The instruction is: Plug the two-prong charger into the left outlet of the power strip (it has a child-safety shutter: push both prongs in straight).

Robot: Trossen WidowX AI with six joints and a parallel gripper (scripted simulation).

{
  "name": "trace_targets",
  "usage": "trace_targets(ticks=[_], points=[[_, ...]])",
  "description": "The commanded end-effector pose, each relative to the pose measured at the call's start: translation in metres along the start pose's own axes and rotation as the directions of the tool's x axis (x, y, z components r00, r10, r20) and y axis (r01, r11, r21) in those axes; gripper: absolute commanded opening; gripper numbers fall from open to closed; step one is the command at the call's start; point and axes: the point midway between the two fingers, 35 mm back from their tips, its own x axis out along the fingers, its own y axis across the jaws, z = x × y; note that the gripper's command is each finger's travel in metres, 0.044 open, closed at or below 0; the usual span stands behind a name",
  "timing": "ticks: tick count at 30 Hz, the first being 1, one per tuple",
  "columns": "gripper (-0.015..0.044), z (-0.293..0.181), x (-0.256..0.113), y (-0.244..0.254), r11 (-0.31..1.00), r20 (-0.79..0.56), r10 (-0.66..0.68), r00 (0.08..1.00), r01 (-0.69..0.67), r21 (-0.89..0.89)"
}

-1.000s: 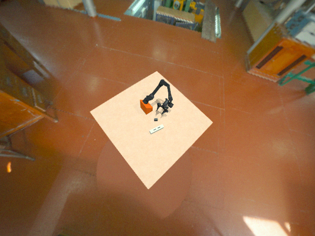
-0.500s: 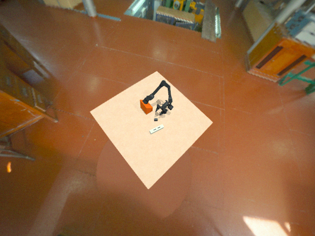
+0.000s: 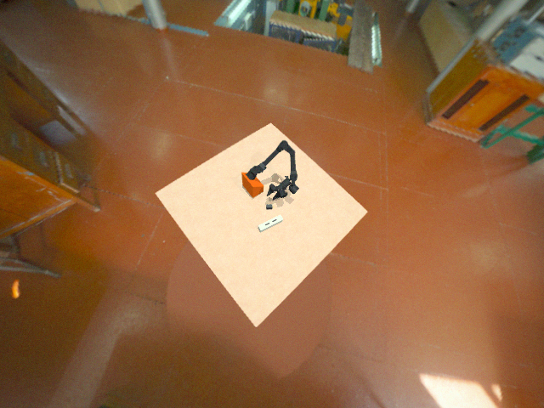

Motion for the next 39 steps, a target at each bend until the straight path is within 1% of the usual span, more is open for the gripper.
trace_targets(ticks=[1, 10, 20, 30, 39], points=[[0.044, 0.0, 0.006, 0.001, 0.997, -0.045, 0.03, 0.999, -0.033, -0.075], [0.044, 0.001, 0.017, 0.002, 0.967, -0.128, 0.102, 0.986, -0.129, -0.218], [0.044, 0.003, 0.027, 0.002, 0.9, -0.21, 0.193, 0.959, -0.258, -0.351], [0.044, 0.005, 0.036, 0.002, 0.8, -0.273, 0.293, 0.916, -0.392, -0.455], [0.044, 0.009, 0.042, 0.002, 0.678, -0.31, 0.388, 0.868, -0.497, -0.541]])
